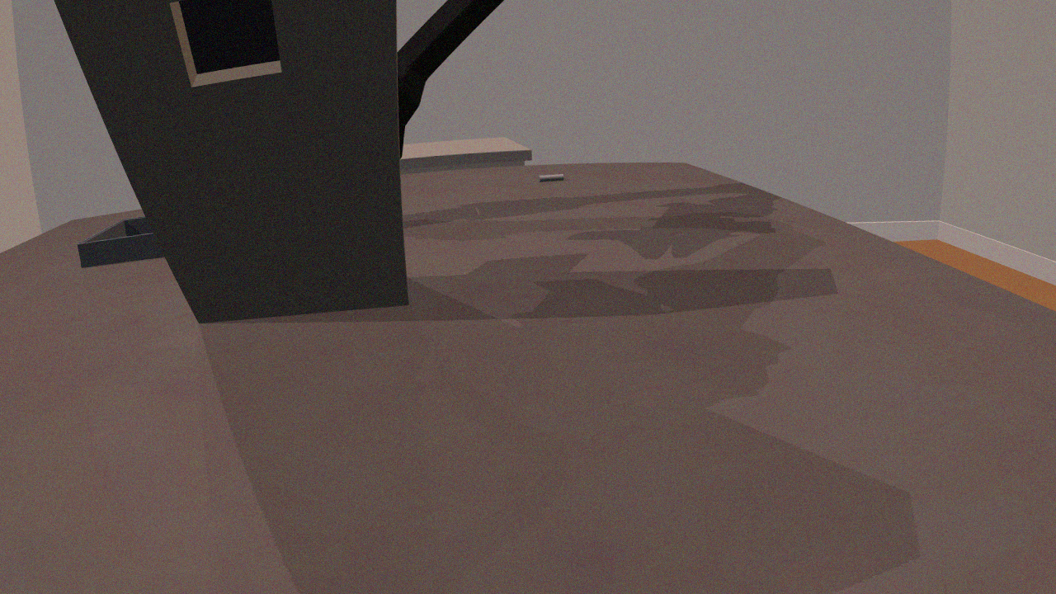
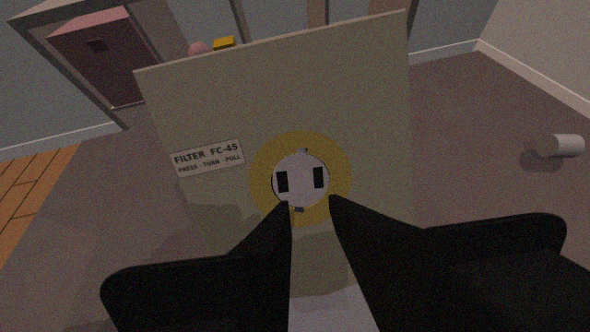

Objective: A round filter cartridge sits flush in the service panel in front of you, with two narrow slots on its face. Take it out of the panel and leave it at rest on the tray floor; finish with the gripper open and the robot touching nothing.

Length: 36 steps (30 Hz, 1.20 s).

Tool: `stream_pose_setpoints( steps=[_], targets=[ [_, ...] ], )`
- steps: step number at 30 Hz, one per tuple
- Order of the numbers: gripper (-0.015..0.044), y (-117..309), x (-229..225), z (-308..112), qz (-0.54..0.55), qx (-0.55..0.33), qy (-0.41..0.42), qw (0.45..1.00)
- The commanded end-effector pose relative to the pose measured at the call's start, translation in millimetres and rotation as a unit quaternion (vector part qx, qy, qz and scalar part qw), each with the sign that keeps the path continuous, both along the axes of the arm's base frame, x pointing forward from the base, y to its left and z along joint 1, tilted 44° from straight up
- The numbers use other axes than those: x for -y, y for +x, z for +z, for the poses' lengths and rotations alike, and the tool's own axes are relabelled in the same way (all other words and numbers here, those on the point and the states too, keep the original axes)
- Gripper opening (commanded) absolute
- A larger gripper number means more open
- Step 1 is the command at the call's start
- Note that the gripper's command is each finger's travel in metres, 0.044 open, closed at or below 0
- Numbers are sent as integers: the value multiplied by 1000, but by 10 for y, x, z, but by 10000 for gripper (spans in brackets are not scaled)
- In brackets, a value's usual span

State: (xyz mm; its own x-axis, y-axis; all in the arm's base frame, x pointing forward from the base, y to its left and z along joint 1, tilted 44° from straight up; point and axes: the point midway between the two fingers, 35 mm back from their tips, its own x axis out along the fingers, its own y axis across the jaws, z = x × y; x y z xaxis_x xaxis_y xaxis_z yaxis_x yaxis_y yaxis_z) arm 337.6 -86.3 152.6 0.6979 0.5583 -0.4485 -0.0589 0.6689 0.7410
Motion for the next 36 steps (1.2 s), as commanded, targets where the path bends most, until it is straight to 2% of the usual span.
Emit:
stream_pose_setpoints(
  steps=[1, 21, 36],
  targets=[
    [111, 30, -51, -62, 0, -6, 3, 1000],
    [111, 248, -247, -188, -1, -3, 6, 1000],
    [111, 233, -260, -217, -1, -3, 6, 1000]
  ],
)
